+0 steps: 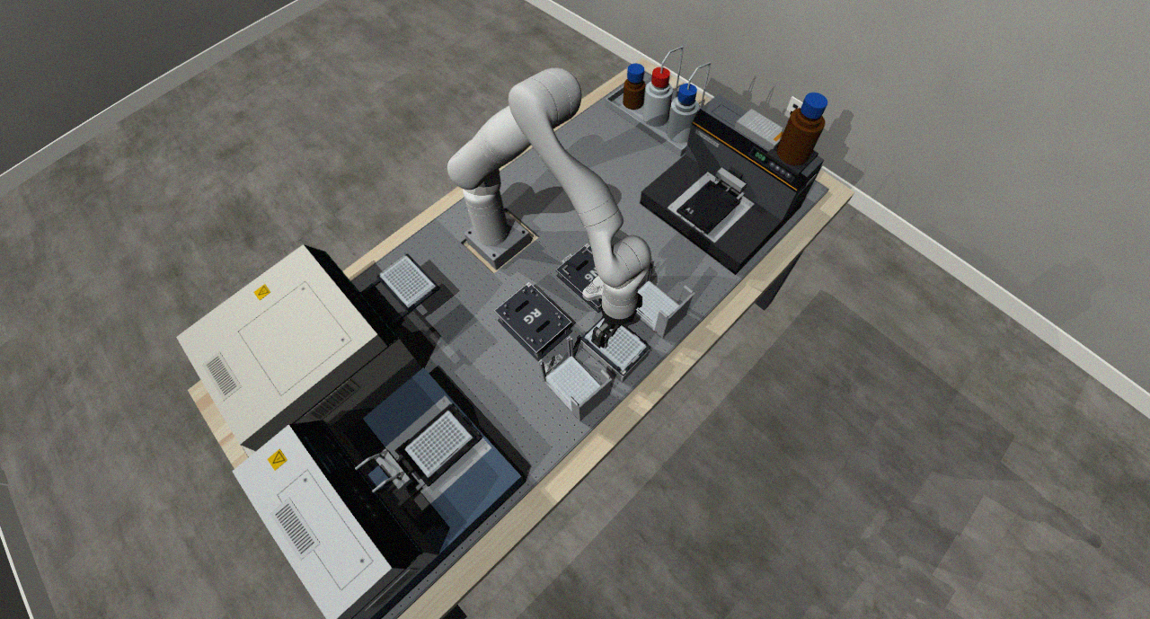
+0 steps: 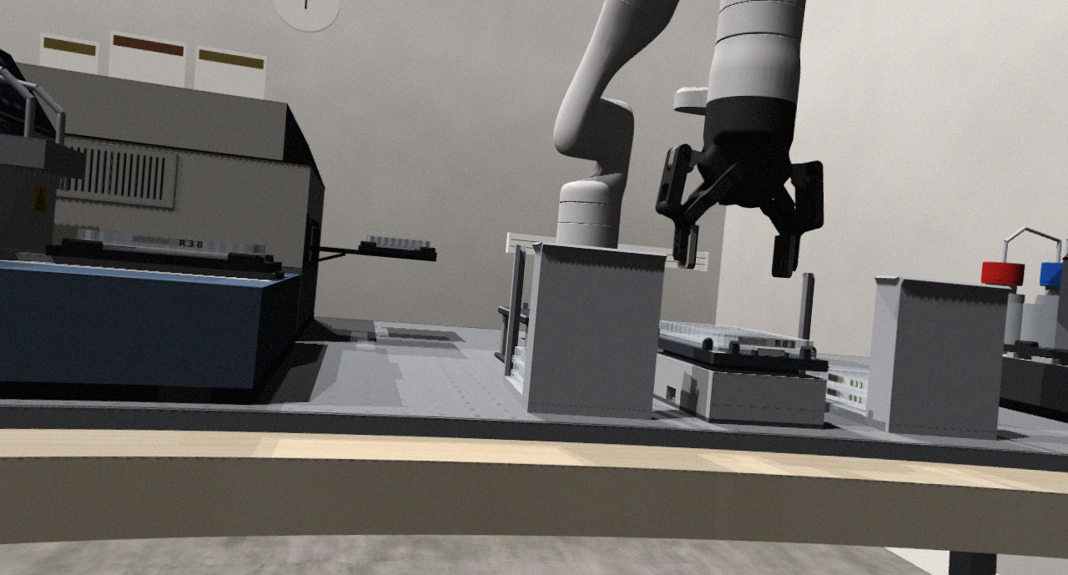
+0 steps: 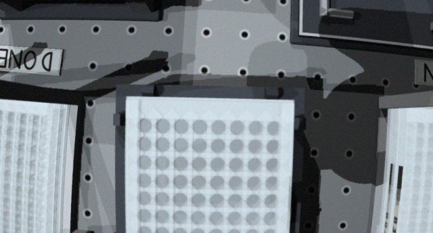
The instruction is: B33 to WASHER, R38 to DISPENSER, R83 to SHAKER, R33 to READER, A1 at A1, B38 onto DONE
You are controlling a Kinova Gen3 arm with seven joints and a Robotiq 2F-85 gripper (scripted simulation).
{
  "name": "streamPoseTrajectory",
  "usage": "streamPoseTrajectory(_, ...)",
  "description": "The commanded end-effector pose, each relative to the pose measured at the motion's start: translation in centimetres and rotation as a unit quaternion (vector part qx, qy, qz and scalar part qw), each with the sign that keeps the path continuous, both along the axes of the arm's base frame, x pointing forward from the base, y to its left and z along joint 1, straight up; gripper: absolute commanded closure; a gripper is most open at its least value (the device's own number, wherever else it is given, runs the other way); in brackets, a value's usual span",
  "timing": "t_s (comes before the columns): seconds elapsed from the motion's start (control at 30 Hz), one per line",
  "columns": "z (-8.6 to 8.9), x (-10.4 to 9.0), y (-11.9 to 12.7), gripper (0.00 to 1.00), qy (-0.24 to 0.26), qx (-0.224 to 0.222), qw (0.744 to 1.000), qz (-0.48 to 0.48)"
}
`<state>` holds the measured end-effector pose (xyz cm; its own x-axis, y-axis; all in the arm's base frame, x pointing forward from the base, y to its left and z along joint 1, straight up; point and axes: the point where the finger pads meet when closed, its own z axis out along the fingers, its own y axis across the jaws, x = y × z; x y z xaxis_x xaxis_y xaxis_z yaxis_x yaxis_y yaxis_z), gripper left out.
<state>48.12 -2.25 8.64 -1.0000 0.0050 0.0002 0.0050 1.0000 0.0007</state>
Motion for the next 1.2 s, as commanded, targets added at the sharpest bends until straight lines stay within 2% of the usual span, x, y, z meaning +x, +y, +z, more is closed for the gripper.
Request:
streamPoseTrajectory(0.0, 0.6, 0.1, 0.0, 0.00, -0.001, 0.000, 1.000, 0.000)
streamPoseTrajectory(1.17, 4.7, 0.1, 0.0, 0.00, -0.001, 0.000, 1.000, 0.000)
